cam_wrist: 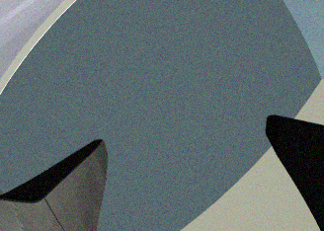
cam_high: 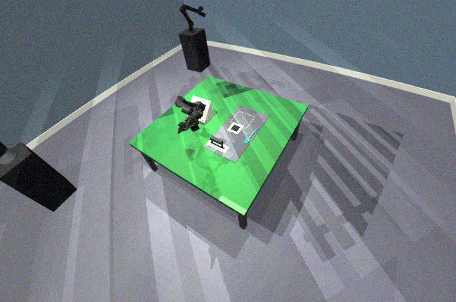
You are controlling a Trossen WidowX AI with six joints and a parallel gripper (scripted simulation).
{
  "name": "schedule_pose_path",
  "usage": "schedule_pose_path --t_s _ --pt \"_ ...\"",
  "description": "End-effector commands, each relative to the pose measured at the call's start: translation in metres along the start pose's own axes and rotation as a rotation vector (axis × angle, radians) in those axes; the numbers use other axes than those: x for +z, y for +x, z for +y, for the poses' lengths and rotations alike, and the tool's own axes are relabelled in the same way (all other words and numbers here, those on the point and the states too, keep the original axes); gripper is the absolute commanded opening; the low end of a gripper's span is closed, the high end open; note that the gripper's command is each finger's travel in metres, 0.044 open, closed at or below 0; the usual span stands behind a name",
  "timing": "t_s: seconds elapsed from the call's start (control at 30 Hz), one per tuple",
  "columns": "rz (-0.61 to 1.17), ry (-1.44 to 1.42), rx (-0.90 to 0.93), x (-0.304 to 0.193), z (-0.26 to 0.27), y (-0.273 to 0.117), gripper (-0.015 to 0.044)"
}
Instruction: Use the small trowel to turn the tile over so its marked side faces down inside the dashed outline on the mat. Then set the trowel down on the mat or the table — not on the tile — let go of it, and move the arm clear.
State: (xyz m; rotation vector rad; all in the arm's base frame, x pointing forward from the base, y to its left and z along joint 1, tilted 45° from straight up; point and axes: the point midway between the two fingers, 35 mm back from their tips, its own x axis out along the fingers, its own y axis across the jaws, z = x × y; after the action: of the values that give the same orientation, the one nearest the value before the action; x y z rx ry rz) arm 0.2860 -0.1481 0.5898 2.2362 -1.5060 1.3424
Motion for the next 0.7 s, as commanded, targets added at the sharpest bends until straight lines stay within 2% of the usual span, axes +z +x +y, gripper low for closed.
schedule_pose_path --t_s 0.0,0.33,0.67 --pt "0.000 0.000 0.000 0.0000 0.0000 0.0000 0.0374" --pt "0.000 0.000 0.000 0.0000 -0.0001 0.0000 0.0111" --pt "0.000 0.000 0.000 0.0000 0.0000 0.0000 0.0100"
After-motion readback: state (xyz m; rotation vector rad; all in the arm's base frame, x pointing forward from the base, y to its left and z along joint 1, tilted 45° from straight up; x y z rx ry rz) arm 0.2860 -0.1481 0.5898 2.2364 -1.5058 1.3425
